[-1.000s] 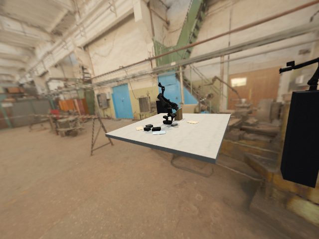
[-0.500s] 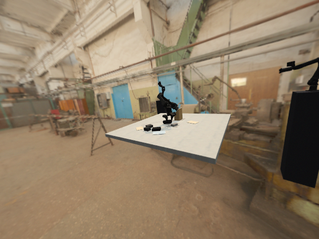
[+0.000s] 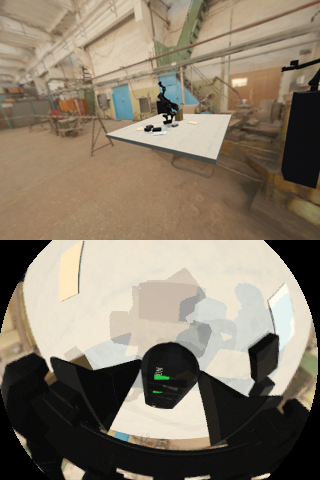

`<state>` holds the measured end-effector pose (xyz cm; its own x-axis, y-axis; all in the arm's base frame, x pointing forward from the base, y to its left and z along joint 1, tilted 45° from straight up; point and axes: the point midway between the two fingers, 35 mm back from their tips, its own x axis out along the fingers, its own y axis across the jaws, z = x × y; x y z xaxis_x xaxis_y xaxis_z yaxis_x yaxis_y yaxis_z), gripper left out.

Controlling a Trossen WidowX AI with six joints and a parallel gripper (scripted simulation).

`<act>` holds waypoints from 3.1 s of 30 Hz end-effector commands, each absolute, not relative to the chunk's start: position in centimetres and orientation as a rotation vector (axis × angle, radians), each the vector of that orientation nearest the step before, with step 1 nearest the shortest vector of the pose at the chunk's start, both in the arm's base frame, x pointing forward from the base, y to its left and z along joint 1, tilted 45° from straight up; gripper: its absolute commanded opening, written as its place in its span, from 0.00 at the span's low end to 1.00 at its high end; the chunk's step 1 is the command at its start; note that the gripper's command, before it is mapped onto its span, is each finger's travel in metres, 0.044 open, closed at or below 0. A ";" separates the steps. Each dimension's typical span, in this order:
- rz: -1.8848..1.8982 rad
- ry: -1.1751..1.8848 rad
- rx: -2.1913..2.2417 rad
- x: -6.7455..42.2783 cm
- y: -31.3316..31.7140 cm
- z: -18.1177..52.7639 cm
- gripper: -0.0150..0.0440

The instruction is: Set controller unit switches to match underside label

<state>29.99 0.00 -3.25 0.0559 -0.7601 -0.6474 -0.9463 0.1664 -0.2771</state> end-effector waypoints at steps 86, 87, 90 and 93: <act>0.465 1.613 -1.564 28.1 -0.6 3.2 0.82; 0.466 1.612 -1.563 28.1 -0.6 3.2 0.82; 0.469 1.609 -1.561 28.0 -0.7 3.3 0.82; 0.472 1.606 -1.559 28.0 -0.7 3.5 0.82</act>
